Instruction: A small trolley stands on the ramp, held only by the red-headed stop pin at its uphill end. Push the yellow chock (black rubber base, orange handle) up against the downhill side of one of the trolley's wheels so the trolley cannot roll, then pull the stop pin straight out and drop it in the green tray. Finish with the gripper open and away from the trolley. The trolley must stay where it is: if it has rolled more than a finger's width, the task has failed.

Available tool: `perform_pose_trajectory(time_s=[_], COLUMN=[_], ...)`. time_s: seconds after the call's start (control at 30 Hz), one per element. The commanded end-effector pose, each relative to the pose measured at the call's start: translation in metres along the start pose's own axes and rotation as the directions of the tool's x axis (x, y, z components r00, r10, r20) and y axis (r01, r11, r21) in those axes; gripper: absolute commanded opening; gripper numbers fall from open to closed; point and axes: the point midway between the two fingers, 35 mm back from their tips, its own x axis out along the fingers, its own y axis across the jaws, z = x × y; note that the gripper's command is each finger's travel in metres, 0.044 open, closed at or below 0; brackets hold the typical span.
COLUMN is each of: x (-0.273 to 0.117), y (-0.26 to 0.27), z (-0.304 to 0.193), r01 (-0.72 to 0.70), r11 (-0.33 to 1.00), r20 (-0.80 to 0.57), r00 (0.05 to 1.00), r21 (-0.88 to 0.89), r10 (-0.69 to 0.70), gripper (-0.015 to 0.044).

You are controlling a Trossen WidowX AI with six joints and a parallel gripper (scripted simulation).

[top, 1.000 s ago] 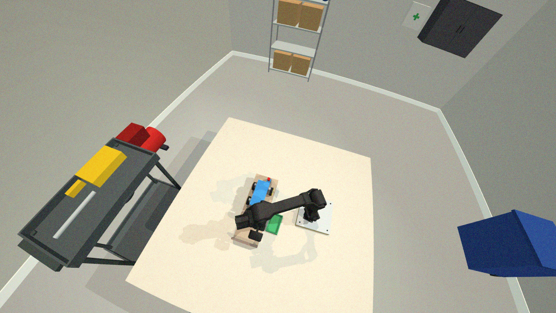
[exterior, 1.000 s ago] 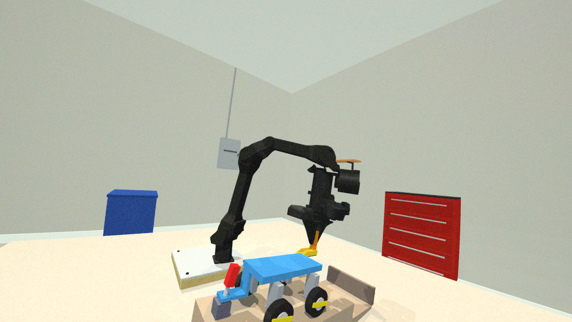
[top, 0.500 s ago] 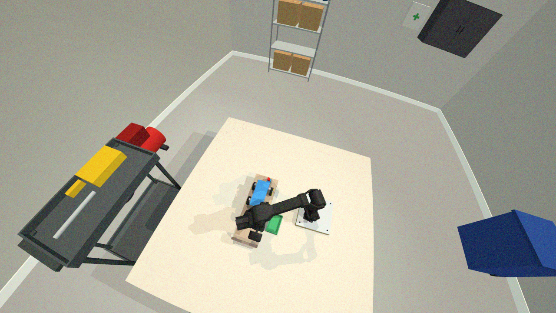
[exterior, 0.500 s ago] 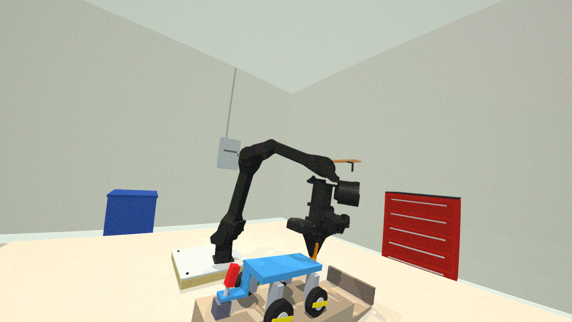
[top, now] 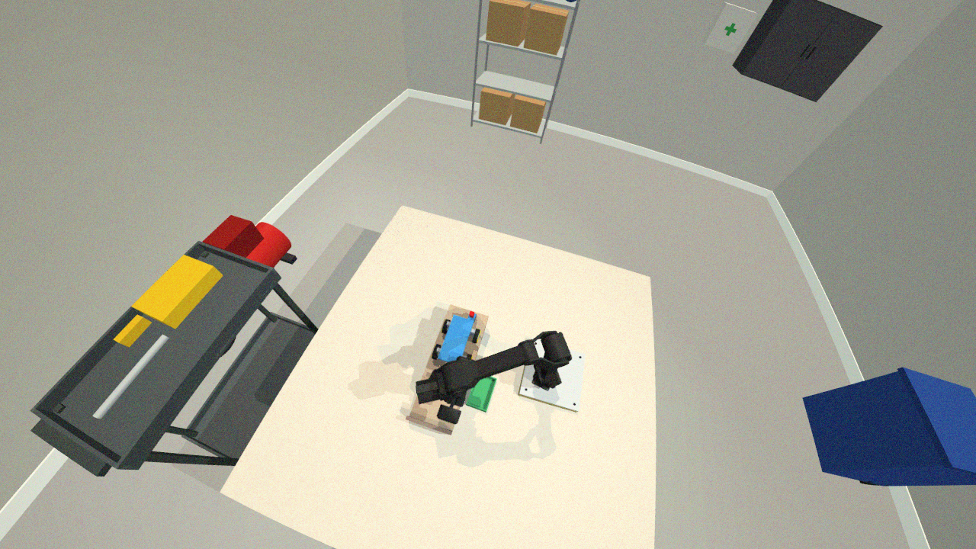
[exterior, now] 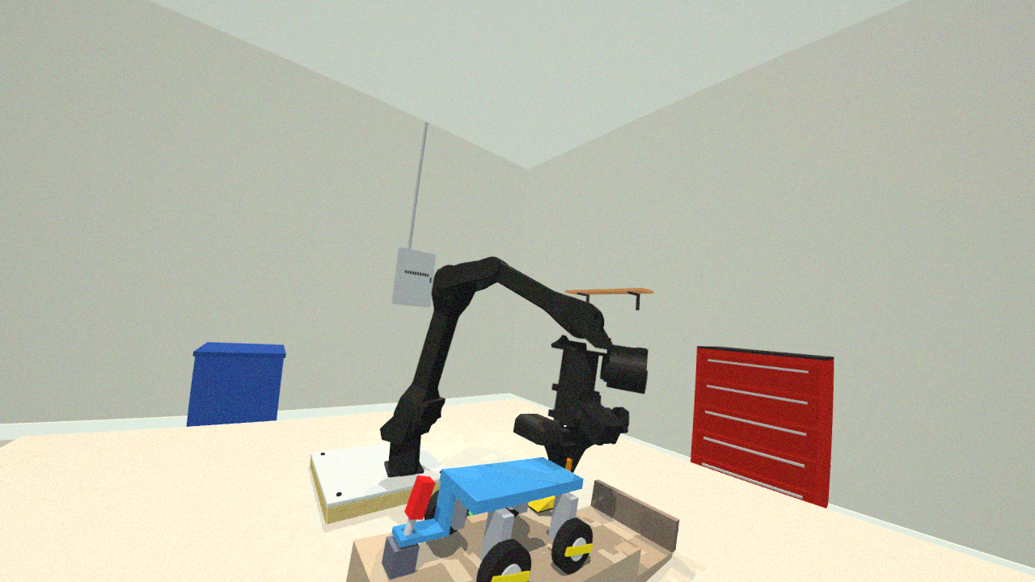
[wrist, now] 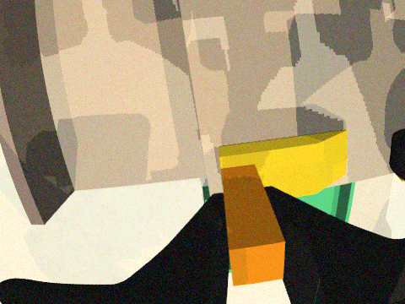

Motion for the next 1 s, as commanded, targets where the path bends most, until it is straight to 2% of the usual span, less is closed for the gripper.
perform_pose_trajectory(time_s=[0.0, 0.97], x=[0.001, -0.004], y=[-0.003, -0.028], z=[0.0, 0.004], r01=[0.004, -0.003], r11=[1.0, 1.0], r20=[0.001, 0.003], r00=[1.0, 1.0], r21=[-0.003, -0.001], r10=[-0.004, 0.003], gripper=[0.0, 0.0])
